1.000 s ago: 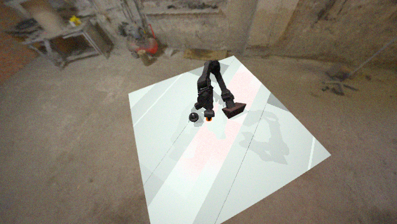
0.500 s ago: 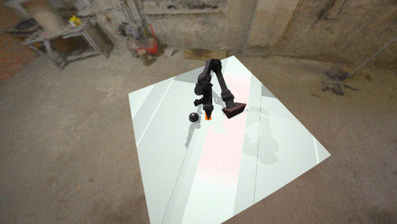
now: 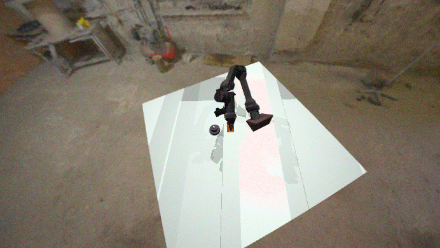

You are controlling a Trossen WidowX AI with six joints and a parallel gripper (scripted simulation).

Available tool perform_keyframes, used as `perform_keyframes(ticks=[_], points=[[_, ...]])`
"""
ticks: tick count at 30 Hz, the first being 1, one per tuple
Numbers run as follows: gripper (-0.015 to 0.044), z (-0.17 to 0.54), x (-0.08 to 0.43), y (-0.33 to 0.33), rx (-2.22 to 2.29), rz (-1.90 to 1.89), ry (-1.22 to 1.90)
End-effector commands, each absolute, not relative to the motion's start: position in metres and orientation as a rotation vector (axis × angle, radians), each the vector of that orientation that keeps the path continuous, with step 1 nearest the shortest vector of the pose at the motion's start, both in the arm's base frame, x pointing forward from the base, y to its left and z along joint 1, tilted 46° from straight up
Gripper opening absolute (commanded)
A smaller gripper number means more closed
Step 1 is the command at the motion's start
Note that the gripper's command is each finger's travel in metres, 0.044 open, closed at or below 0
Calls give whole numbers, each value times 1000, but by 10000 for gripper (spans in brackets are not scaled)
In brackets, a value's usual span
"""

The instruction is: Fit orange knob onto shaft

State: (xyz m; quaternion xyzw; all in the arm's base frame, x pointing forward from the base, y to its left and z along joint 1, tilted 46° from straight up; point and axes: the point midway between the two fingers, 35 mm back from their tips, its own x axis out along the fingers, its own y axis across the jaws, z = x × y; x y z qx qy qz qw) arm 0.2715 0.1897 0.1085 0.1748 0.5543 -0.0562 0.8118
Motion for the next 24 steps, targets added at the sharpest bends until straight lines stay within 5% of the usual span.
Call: perform_keyframes(ticks=[1, 24], points=[[0, 111, 271, 190, 401, -75, 1173], [0, 108, 271, 187, 414, -62, 1170]])
